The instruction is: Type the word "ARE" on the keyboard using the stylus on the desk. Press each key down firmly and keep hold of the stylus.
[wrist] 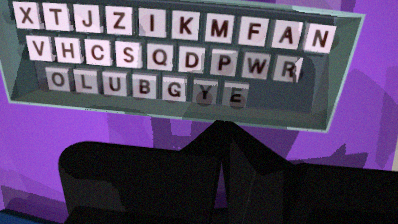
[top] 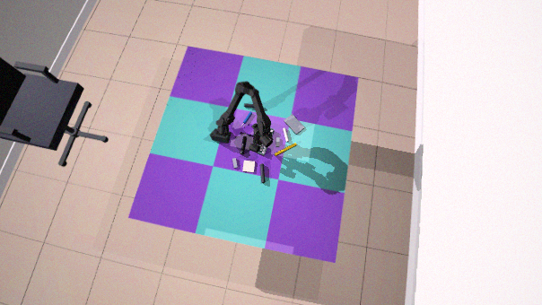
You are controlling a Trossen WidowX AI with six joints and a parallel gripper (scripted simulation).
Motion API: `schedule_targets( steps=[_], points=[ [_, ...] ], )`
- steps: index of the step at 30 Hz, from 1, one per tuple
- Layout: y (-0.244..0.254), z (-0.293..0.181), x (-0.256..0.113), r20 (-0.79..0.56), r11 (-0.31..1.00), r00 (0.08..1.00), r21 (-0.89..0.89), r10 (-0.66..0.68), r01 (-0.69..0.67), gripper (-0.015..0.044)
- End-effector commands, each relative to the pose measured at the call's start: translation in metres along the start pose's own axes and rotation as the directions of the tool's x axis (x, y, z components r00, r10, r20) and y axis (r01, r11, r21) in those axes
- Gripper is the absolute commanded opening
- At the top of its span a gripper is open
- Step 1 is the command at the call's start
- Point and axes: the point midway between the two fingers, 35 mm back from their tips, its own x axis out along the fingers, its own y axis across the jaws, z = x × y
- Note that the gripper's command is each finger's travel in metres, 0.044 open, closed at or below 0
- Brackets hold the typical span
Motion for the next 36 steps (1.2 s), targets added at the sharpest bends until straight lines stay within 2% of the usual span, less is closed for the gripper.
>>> schedule_targets(
  steps=[1, 4, 16, 18, 22, 33, 36],
  points=[
    [0.042, 0.001, 0.000, 0.000, 1.000, 1.000, -0.004, 0.004, -0.004, 0.0000],
    [0.069, -0.001, 0.000, -0.001, 1.000, 1.000, -0.005, 0.009, -0.009, 0.0000],
    [0.069, -0.001, 0.000, -0.001, 1.000, 1.000, -0.005, 0.009, -0.009, 0.0000],
    [0.069, 0.000, -0.010, -0.001, 1.000, 1.000, -0.004, 0.007, -0.007, 0.0000],
    [0.068, -0.001, -0.057, -0.002, 1.000, 1.000, -0.003, 0.006, -0.006, 0.0000],
    [0.068, 0.000, -0.054, 0.004, 1.000, 1.000, -0.002, 0.008, -0.008, 0.0000],
    [0.068, 0.000, -0.054, 0.004, 1.000, 1.000, -0.002, 0.008, -0.008, 0.0079]
  ],
)
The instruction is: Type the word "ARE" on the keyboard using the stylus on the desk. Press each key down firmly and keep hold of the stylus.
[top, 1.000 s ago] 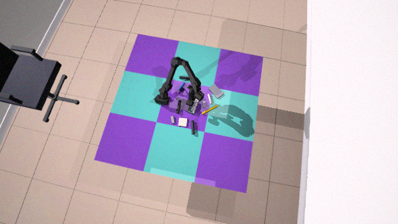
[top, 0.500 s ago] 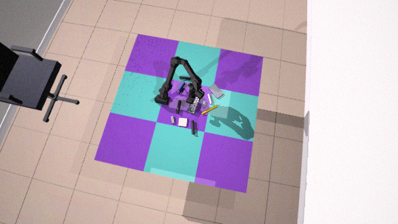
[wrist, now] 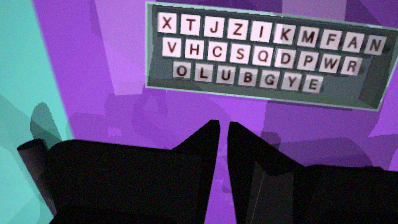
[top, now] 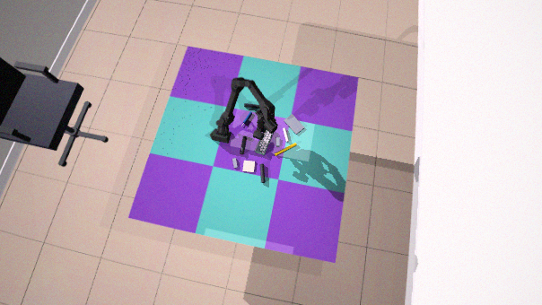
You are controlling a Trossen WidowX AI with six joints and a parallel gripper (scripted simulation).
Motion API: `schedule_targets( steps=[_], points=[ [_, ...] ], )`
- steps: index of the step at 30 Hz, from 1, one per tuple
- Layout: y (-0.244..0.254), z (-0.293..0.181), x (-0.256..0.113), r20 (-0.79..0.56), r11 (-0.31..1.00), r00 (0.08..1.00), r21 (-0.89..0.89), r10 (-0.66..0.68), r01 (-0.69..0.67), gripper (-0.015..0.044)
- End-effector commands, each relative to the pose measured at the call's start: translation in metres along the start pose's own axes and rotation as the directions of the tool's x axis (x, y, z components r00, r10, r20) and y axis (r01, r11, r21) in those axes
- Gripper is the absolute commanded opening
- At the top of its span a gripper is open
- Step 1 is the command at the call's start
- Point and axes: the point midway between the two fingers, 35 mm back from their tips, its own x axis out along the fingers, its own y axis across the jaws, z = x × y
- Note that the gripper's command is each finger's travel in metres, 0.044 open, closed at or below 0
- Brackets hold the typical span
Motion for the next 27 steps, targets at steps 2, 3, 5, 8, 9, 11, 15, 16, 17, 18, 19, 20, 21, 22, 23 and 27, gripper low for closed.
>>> schedule_targets(
  steps=[2, 3, 5, 8, 9, 11, 15, 16, 17, 18, 19, 20, 21, 22, 23, 27],
  points=[
    [0.000, 0.000, 0.000, 0.000, 1.000, 1.000, 0.000, 0.000, 0.000, 0.0079],
    [0.000, 0.000, 0.000, 0.000, 1.000, 1.000, 0.000, 0.000, 0.000, 0.0053],
    [0.000, 0.000, 0.000, 0.000, 1.000, 1.000, 0.000, 0.000, 0.000, 0.0000],
    [0.000, 0.000, 0.000, 0.000, 1.000, 1.000, 0.000, 0.000, 0.000, 0.0000],
    [0.000, 0.000, 0.000, 0.000, 1.000, 1.000, 0.000, 0.000, 0.000, 0.0000],
    [0.000, 0.000, 0.000, 0.000, 1.000, 1.000, 0.000, 0.000, 0.000, 0.0000],
    [0.000, 0.000, 0.000, 0.000, 1.000, 1.000, 0.000, 0.000, 0.000, 0.0000],
    [0.000, 0.000, 0.000, 0.000, 1.000, 1.000, 0.000, 0.000, 0.000, 0.0000],
    [0.000, 0.000, 0.000, 0.000, 1.000, 1.000, 0.000, 0.000, 0.000, 0.0026],
    [0.000, 0.000, 0.000, 0.000, 1.000, 1.000, 0.000, 0.000, 0.000, 0.0053],
    [0.001, -0.001, 0.000, -0.003, 1.000, 1.000, 0.012, -0.003, 0.003, 0.0079],
    [0.004, -0.003, 0.002, -0.011, 0.999, 1.000, 0.047, -0.013, 0.014, 0.0105],
    [0.009, -0.007, 0.004, -0.023, 0.994, 0.999, 0.105, -0.030, 0.032, 0.0131],
    [0.015, -0.012, 0.006, -0.038, 0.983, 0.998, 0.176, -0.051, 0.056, 0.0150],
    [0.020, -0.017, 0.008, -0.051, 0.966, 0.996, 0.245, -0.071, 0.082, 0.0150],
    [0.040, -0.039, 0.016, -0.095, 0.846, 0.983, 0.501, -0.156, 0.183, 0.0150]
  ],
)
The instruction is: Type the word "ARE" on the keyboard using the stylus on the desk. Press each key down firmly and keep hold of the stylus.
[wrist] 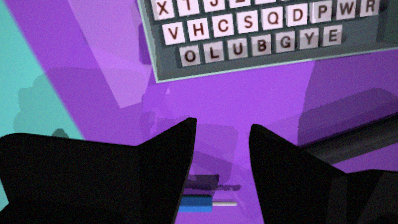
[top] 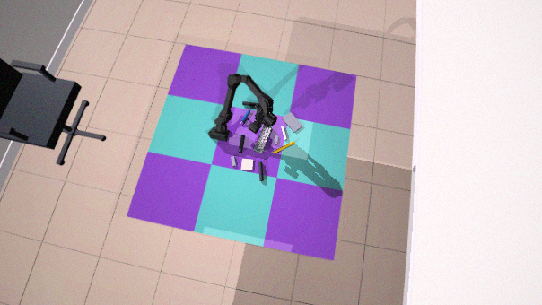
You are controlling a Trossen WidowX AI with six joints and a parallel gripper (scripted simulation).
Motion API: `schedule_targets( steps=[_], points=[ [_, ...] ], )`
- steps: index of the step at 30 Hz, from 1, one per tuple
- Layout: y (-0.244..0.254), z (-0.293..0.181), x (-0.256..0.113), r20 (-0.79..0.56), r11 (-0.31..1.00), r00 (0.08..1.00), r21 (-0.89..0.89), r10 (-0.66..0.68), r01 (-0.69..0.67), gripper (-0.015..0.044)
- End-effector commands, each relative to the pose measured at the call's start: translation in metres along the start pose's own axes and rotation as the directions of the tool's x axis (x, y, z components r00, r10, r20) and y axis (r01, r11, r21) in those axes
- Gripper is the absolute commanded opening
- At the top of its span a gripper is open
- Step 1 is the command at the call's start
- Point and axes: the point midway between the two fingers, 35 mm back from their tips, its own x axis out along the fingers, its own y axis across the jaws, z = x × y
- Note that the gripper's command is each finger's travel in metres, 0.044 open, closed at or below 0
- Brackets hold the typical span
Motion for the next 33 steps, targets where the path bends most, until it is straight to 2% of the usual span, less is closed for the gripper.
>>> schedule_targets(
  steps=[1, 8, 17, 27, 33],
  points=[
    [0.018, -0.035, 0.010, -0.033, 0.923, 0.992, 0.362, -0.125, 0.128, 0.0150],
    [0.030, -0.080, 0.020, -0.023, 0.630, 0.962, 0.751, -0.272, 0.196, 0.0150],
    [0.031, -0.115, 0.025, 0.013, 0.396, 0.932, 0.907, -0.362, 0.141, 0.0150],
    [0.028, -0.140, 0.027, 0.045, 0.079, 0.903, 0.997, -0.427, -0.012, 0.0150],
    [0.029, -0.140, 0.027, 0.046, 0.062, 0.902, 0.998, -0.429, -0.021, 0.0150]
  ],
)
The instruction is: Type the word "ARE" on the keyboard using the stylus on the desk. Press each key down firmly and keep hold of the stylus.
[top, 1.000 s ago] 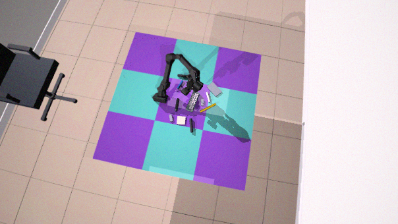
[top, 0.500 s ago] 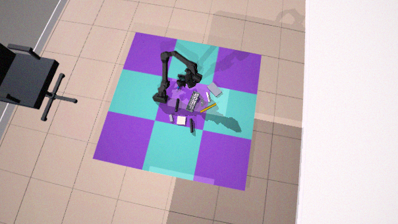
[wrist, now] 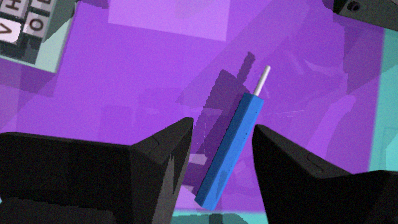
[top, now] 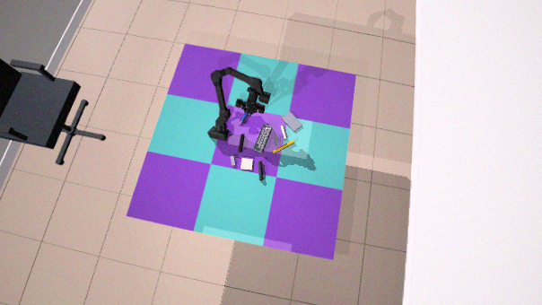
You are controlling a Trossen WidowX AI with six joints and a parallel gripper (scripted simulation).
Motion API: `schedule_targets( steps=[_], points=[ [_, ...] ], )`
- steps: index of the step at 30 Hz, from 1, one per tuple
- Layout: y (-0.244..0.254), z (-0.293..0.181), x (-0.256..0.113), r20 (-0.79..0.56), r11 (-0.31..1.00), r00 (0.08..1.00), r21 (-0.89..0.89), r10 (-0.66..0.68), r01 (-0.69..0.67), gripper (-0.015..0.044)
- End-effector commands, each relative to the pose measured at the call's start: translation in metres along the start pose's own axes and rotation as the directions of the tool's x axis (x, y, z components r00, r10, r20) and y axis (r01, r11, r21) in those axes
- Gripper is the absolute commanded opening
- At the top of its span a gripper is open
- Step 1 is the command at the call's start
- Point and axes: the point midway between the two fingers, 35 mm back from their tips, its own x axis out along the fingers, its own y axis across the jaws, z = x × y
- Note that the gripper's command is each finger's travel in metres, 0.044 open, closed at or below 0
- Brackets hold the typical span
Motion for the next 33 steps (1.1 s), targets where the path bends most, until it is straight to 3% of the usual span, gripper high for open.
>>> schedule_targets(
  steps=[1, 33],
  points=[
    [-0.031, -0.008, 0.005, 0.104, 0.925, 0.995, 0.379, -0.007, -0.033, 0.0150],
    [-0.027, -0.013, 0.017, 0.103, 0.925, 0.995, 0.378, -0.006, -0.034, 0.0150]
  ],
)
